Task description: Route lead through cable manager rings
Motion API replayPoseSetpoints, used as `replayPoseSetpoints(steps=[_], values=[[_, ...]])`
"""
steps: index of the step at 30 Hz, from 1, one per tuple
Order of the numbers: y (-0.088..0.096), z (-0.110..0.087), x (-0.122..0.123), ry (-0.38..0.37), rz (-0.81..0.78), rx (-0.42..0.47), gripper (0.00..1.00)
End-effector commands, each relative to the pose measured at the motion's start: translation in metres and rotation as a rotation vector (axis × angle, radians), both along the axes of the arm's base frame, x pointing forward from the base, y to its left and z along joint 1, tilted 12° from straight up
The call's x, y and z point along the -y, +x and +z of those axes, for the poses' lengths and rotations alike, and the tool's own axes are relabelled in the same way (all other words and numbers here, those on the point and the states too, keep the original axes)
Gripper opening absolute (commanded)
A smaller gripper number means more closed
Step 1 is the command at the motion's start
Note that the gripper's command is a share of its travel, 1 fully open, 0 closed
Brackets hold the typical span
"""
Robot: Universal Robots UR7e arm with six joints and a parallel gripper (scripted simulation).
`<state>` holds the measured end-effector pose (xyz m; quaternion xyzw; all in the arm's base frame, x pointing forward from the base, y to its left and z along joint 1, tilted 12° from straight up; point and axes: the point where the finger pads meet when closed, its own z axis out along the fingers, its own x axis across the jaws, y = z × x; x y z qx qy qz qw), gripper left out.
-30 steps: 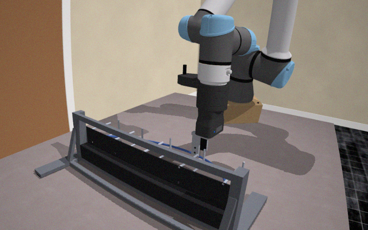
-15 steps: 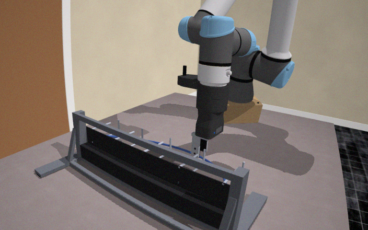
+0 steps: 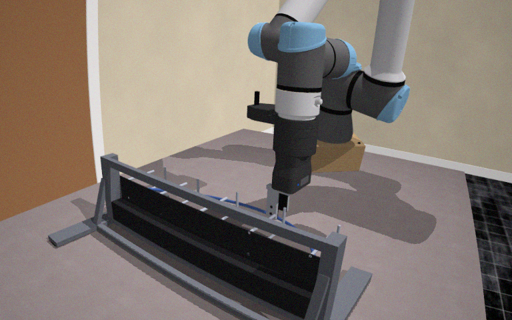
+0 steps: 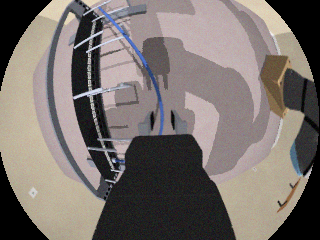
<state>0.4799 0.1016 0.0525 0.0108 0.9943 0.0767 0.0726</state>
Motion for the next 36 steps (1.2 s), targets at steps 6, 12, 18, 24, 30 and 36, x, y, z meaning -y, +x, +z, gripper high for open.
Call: replayPoseSetpoints(steps=[6,12,18,24,30,36], values=[[0.0004,0.0005,0.0001,0.000,0.000,0.001,0.67],[0.0004,0.0005,0.0001,0.000,0.000,0.001,0.67],[0.0004,0.0001,0.0000,0.000,0.000,0.001,0.67],[0.0006,-0.0010,-0.0002,0.000,0.000,0.001,0.67],[0.0009,-0.0029,-0.0005,0.000,0.000,0.001,0.67],[0.0014,-0.0061,-0.0010,0.000,0.000,0.001,0.67]])
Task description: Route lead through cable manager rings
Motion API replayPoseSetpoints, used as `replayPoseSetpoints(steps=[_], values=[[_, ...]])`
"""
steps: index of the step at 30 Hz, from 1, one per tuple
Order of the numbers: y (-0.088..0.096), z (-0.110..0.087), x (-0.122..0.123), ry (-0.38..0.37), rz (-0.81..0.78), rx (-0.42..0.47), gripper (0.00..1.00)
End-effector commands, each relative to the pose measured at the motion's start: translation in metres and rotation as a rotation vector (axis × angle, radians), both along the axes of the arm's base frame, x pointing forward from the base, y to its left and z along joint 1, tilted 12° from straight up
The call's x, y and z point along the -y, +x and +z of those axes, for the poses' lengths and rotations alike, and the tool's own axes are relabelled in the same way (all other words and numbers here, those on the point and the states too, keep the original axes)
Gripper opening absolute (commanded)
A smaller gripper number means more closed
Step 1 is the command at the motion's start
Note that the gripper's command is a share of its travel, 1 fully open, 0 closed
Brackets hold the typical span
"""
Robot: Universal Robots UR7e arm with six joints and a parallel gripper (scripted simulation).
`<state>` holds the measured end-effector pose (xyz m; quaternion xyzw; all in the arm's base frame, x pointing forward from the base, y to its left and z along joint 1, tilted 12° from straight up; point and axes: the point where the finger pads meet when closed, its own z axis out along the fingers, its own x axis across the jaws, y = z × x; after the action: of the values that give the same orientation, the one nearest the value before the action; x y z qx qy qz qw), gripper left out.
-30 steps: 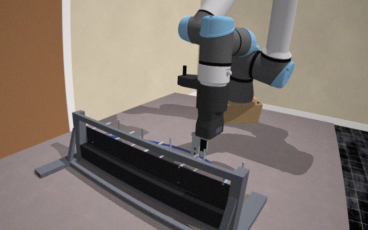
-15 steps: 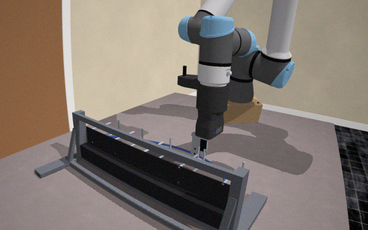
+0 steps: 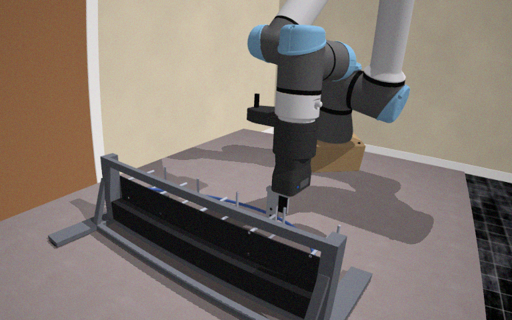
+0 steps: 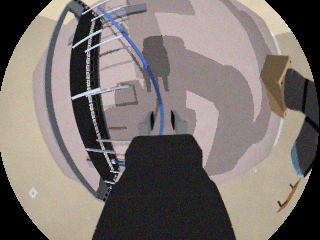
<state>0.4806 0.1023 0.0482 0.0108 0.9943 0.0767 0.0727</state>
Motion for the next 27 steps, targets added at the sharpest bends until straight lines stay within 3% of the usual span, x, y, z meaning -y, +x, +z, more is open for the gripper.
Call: replayPoseSetpoints(steps=[1,27], values=[[0.001,-0.002,0.000,0.000,0.000,0.001,0.67],[0.003,-0.014,-0.002,0.000,0.000,0.001,0.67]])
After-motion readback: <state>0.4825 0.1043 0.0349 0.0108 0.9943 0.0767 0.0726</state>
